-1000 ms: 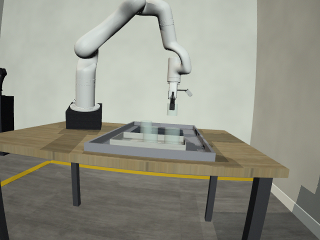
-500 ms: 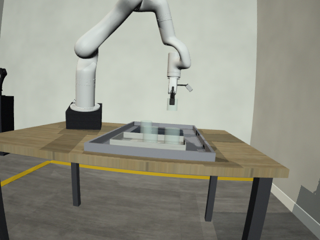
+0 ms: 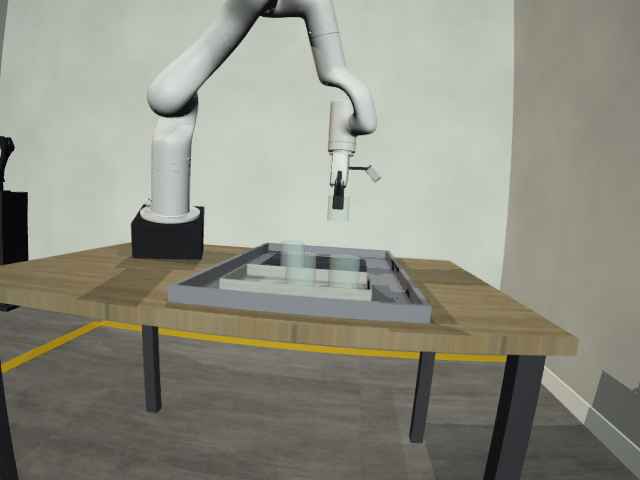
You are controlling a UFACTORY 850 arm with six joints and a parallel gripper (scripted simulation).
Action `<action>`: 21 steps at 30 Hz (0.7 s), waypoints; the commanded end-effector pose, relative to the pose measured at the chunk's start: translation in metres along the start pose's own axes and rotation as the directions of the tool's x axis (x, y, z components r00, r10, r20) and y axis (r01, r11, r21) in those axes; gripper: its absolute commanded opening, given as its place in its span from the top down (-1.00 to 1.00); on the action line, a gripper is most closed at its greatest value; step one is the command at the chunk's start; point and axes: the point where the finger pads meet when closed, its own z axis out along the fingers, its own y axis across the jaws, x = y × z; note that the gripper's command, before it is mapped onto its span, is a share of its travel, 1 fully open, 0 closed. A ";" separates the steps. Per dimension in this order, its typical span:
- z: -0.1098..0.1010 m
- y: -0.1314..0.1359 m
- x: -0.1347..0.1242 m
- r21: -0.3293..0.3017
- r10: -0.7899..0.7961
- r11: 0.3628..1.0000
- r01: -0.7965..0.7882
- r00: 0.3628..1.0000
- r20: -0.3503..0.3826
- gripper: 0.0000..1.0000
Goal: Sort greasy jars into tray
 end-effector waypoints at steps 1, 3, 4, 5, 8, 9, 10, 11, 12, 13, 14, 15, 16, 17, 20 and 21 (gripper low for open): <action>-0.001 0.013 -0.005 0.001 0.000 1.000 0.000 1.000 -0.003 1.00; -0.001 0.020 -0.007 0.001 0.000 1.000 0.000 1.000 -0.003 1.00; -0.001 0.023 -0.009 0.001 0.000 1.000 0.000 1.000 -0.003 1.00; -0.001 0.026 -0.010 0.001 0.000 1.000 0.000 1.000 -0.003 1.00; -0.001 0.035 -0.014 0.001 0.000 1.000 0.000 1.000 -0.003 1.00; -0.001 0.038 -0.015 0.001 0.000 1.000 0.000 1.000 -0.003 1.00; -0.001 0.041 -0.017 0.001 0.000 1.000 0.000 1.000 -0.003 1.00; -0.001 0.044 -0.018 0.001 0.000 1.000 0.000 1.000 -0.003 1.00; -0.001 0.047 -0.019 0.001 0.000 1.000 0.000 1.000 -0.003 1.00; -0.001 0.050 -0.021 0.001 0.000 1.000 0.000 1.000 -0.003 1.00; -0.001 0.050 -0.021 0.001 0.000 1.000 0.000 1.000 -0.003 1.00; -0.001 0.050 -0.021 0.001 0.000 1.000 0.000 1.000 -0.003 1.00; -0.001 0.053 -0.022 0.001 0.000 1.000 0.000 1.000 -0.003 1.00; -0.001 0.056 -0.023 0.001 0.000 1.000 0.000 1.000 -0.003 1.00; -0.001 0.065 -0.027 0.001 0.000 1.000 0.000 1.000 -0.003 1.00; -0.001 0.068 -0.029 0.001 0.000 1.000 0.000 1.000 -0.003 1.00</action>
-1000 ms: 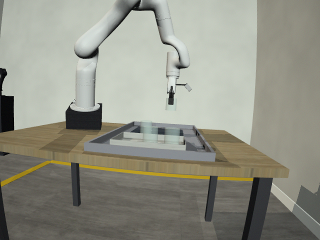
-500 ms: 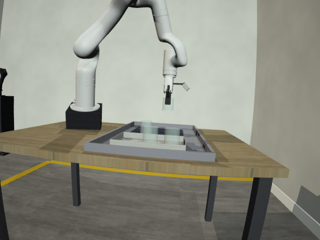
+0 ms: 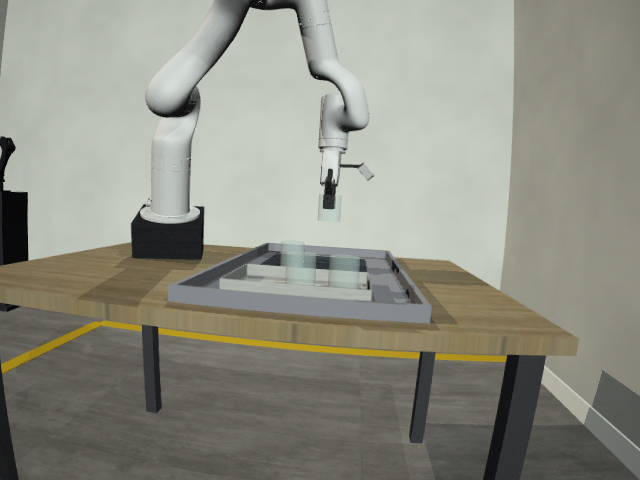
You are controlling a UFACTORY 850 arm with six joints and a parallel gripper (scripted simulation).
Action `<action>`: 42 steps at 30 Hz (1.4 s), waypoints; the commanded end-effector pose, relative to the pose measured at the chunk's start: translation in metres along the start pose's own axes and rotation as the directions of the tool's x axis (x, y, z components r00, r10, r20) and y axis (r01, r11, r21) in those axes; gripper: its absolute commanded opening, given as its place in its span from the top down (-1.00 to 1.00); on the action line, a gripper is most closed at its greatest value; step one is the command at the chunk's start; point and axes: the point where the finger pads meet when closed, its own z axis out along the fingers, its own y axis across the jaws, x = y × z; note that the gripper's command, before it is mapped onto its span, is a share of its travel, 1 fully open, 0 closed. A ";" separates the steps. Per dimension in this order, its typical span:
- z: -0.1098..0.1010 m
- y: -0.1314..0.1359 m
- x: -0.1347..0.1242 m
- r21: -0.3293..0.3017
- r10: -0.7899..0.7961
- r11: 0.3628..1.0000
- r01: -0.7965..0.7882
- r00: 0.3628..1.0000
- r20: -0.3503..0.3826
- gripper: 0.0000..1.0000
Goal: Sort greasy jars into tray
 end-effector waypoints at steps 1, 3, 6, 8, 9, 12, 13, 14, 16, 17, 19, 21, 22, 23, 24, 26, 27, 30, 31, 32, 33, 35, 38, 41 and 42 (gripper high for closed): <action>-0.001 0.016 -0.006 0.000 0.000 1.000 0.000 1.000 -0.003 1.00; -0.001 0.022 -0.009 0.000 0.000 1.000 0.000 1.000 -0.003 1.00; -0.001 0.032 -0.013 0.000 0.000 1.000 0.000 1.000 -0.003 1.00; -0.001 0.038 -0.015 0.000 0.000 1.000 0.000 1.000 -0.003 1.00; -0.001 0.041 -0.017 0.000 0.000 1.000 0.000 1.000 -0.003 1.00; -0.001 0.044 -0.018 0.000 0.000 1.000 0.000 1.000 -0.003 1.00; -0.001 0.047 -0.019 0.000 0.000 1.000 0.000 1.000 -0.003 1.00; -0.001 0.050 -0.021 0.000 0.000 1.000 0.000 1.000 -0.003 1.00; -0.001 0.056 -0.023 0.000 0.000 1.000 0.000 1.000 -0.003 1.00; -0.001 0.059 -0.025 0.000 0.000 1.000 0.000 1.000 -0.003 1.00; -0.001 0.065 -0.027 0.000 0.000 1.000 0.000 1.000 -0.003 1.00; -0.001 0.071 -0.030 0.000 0.000 1.000 0.000 1.000 -0.003 1.00; -0.001 0.074 -0.031 0.000 0.000 1.000 0.000 1.000 -0.003 1.00; -0.001 0.077 -0.033 0.000 0.000 1.000 0.000 1.000 -0.003 1.00; -0.001 0.081 -0.034 0.000 0.000 1.000 0.000 1.000 -0.003 1.00; -0.001 0.087 -0.037 0.000 0.000 1.000 0.000 1.000 -0.003 1.00; -0.001 0.087 -0.037 0.000 0.000 1.000 0.000 1.000 -0.003 1.00; -0.001 0.093 -0.039 0.000 0.000 1.000 0.000 1.000 -0.003 1.00; -0.001 0.096 -0.041 0.000 0.000 1.000 0.000 1.000 -0.003 1.00; -0.001 0.099 -0.042 0.000 0.000 1.000 0.000 1.000 -0.003 1.00; -0.001 0.102 -0.043 0.000 0.000 1.000 0.000 1.000 -0.003 1.00; -0.001 0.108 -0.046 0.000 0.000 1.000 0.000 1.000 -0.003 1.00; -0.001 0.117 -0.050 0.000 0.000 1.000 0.000 1.000 -0.003 1.00; -0.001 0.126 -0.054 0.000 0.000 1.000 0.000 1.000 -0.003 1.00; -0.001 0.129 -0.055 0.000 0.000 1.000 0.000 1.000 -0.003 1.00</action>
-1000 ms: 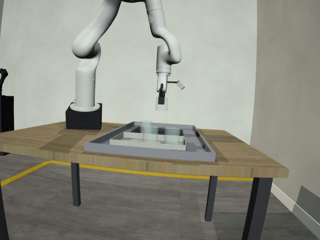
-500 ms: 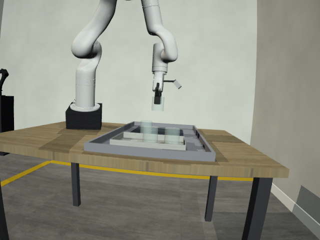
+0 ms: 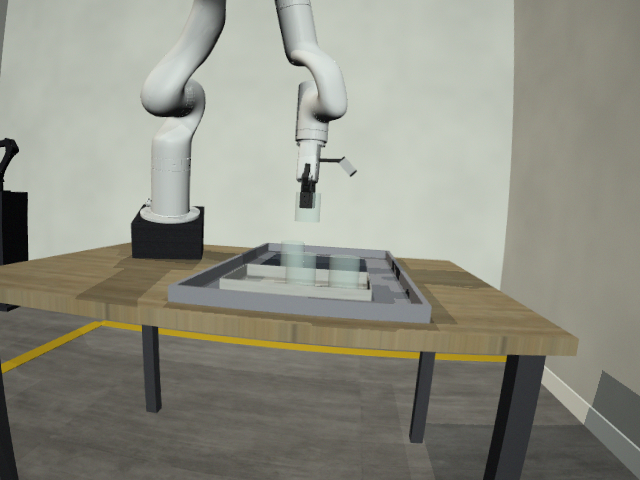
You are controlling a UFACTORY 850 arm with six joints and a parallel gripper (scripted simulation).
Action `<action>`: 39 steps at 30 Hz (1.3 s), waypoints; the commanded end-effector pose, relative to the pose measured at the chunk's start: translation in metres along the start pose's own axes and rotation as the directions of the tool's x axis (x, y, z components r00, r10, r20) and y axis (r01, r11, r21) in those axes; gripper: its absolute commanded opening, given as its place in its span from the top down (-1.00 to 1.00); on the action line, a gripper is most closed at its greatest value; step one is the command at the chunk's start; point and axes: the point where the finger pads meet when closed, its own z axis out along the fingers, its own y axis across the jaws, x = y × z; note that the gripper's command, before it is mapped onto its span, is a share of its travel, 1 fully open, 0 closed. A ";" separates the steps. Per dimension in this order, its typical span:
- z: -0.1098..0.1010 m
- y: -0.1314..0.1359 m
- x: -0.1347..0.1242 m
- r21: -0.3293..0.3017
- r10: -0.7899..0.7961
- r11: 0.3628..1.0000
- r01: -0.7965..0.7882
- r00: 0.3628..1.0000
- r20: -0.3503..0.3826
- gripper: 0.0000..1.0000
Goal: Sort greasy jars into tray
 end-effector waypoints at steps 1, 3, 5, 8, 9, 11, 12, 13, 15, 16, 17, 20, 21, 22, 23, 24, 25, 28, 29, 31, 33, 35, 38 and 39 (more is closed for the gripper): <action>-0.001 0.018 -0.007 0.001 0.000 1.000 0.000 1.000 -0.001 1.00; -0.001 0.018 -0.007 0.001 0.000 1.000 0.000 1.000 -0.001 1.00; -0.001 0.024 -0.009 0.001 0.000 1.000 0.000 1.000 -0.001 1.00; -0.001 0.033 -0.013 0.001 0.000 1.000 0.000 1.000 -0.001 1.00; -0.001 0.036 -0.014 0.001 0.000 1.000 0.000 1.000 -0.001 1.00; -0.001 0.042 -0.017 0.001 0.000 1.000 0.000 1.000 -0.001 1.00; -0.001 0.045 -0.018 0.001 0.000 1.000 0.000 1.000 -0.001 1.00; -0.001 0.048 -0.020 0.001 0.000 1.000 0.000 1.000 -0.001 1.00; -0.001 0.054 -0.022 0.001 0.000 1.000 0.000 1.000 -0.001 1.00; -0.001 0.057 -0.024 0.001 0.000 1.000 0.000 1.000 -0.001 1.00; -0.001 0.061 -0.025 0.001 0.000 1.000 0.000 1.000 -0.001 1.00; -0.001 0.064 -0.026 0.001 0.000 1.000 0.000 1.000 -0.001 1.00; -0.001 0.067 -0.028 0.001 0.000 1.000 0.000 1.000 -0.001 1.00; -0.001 0.070 -0.029 0.001 0.000 1.000 0.000 1.000 -0.001 1.00; -0.001 0.073 -0.030 0.001 0.000 1.000 0.000 1.000 -0.001 1.00; -0.001 0.076 -0.032 0.001 0.000 1.000 0.000 1.000 -0.001 1.00; -0.001 0.079 -0.033 0.001 0.000 1.000 0.000 1.000 -0.001 1.00; 0.000 0.088 -0.037 0.001 0.000 1.000 0.000 1.000 -0.001 1.00; 0.000 0.091 -0.038 0.001 0.000 1.000 0.000 1.000 -0.001 1.00; 0.000 0.097 -0.041 0.001 0.000 1.000 0.000 1.000 -0.001 1.00; 0.000 0.103 -0.044 0.001 0.000 1.000 0.000 1.000 -0.001 1.00; 0.000 0.109 -0.046 0.001 0.000 1.000 0.000 1.000 -0.001 1.00; 0.000 0.112 -0.048 0.001 0.000 1.000 0.000 1.000 -0.001 1.00; 0.000 0.116 -0.049 0.001 0.000 1.000 0.000 1.000 -0.001 1.00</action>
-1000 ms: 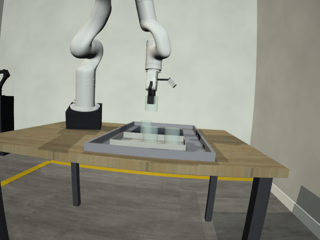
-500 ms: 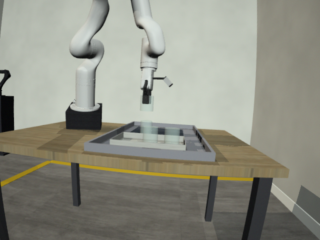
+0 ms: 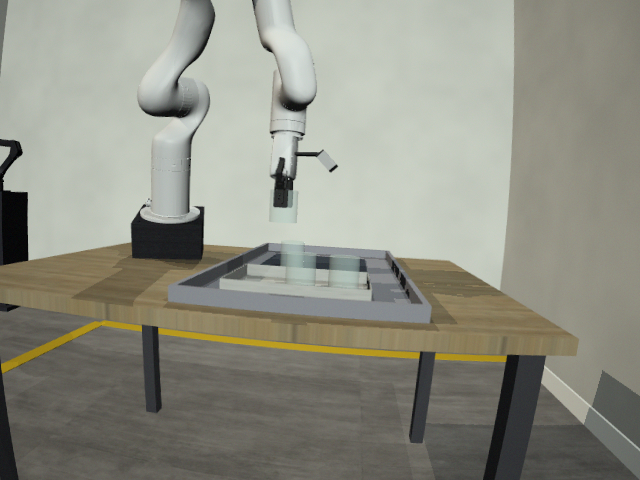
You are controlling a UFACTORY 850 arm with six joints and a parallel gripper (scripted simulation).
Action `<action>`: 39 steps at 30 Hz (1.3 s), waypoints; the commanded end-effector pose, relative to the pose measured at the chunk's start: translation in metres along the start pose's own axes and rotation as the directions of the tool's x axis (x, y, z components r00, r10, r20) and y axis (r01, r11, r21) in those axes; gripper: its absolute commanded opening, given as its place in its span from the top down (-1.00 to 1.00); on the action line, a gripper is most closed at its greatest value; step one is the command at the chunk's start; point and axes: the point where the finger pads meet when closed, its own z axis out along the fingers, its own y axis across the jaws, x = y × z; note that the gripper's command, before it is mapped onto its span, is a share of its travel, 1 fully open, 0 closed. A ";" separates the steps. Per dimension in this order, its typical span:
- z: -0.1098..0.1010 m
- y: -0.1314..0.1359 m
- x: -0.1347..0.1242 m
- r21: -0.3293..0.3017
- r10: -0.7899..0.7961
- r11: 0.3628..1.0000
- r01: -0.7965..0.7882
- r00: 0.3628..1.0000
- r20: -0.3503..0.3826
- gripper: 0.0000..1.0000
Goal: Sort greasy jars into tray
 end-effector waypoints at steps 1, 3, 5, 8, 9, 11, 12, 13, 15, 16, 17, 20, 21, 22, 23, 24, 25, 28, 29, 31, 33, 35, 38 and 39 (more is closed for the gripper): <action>0.000 0.014 -0.005 0.004 -0.001 1.000 0.001 1.000 0.001 1.00; 0.000 0.020 -0.008 0.004 -0.001 1.000 0.001 1.000 0.001 1.00; 0.000 0.026 -0.010 0.004 -0.001 1.000 0.001 1.000 0.001 1.00; 0.000 0.036 -0.014 0.004 -0.001 1.000 0.001 1.000 0.001 1.00; 0.000 0.039 -0.015 0.004 -0.001 1.000 0.001 1.000 0.001 1.00; 0.000 0.045 -0.018 0.004 -0.001 1.000 0.001 1.000 0.001 1.00; 0.000 0.048 -0.019 0.004 -0.001 1.000 0.001 1.000 0.001 1.00; 0.000 0.051 -0.021 0.004 -0.001 1.000 0.001 1.000 0.001 1.00; 0.000 0.051 -0.021 0.004 -0.001 1.000 0.001 1.000 0.001 1.00; 0.000 0.054 -0.022 0.004 -0.001 1.000 0.001 1.000 0.001 1.00; 0.000 0.057 -0.023 0.004 -0.001 1.000 0.001 1.000 0.001 1.00; 0.000 0.066 -0.027 0.004 -0.001 1.000 0.001 1.000 0.001 1.00; 0.000 0.069 -0.029 0.004 -0.001 1.000 0.001 1.000 0.001 1.00; 0.000 0.072 -0.030 0.004 -0.001 1.000 0.001 1.000 0.001 1.00; 0.000 0.075 -0.031 0.004 -0.001 1.000 0.001 1.000 0.001 1.00; 0.000 0.078 -0.033 0.004 -0.001 1.000 0.001 1.000 0.001 1.00; 0.000 0.081 -0.034 0.004 -0.001 1.000 0.001 1.000 0.001 1.00; 0.000 0.081 -0.034 0.004 -0.001 1.000 0.001 1.000 0.001 1.00; 0.000 0.081 -0.034 0.004 -0.001 1.000 0.001 1.000 0.001 1.00; 0.000 0.081 -0.034 0.004 -0.001 1.000 0.001 1.000 0.001 1.00; 0.000 0.081 -0.034 0.004 -0.001 1.000 0.001 1.000 0.001 1.00; 0.000 0.081 -0.034 0.004 -0.001 1.000 0.001 1.000 0.001 1.00; 0.005 0.081 -0.034 0.004 -0.001 1.000 0.001 1.000 0.001 1.00; 0.008 0.081 -0.034 0.004 -0.001 1.000 0.001 1.000 0.001 1.00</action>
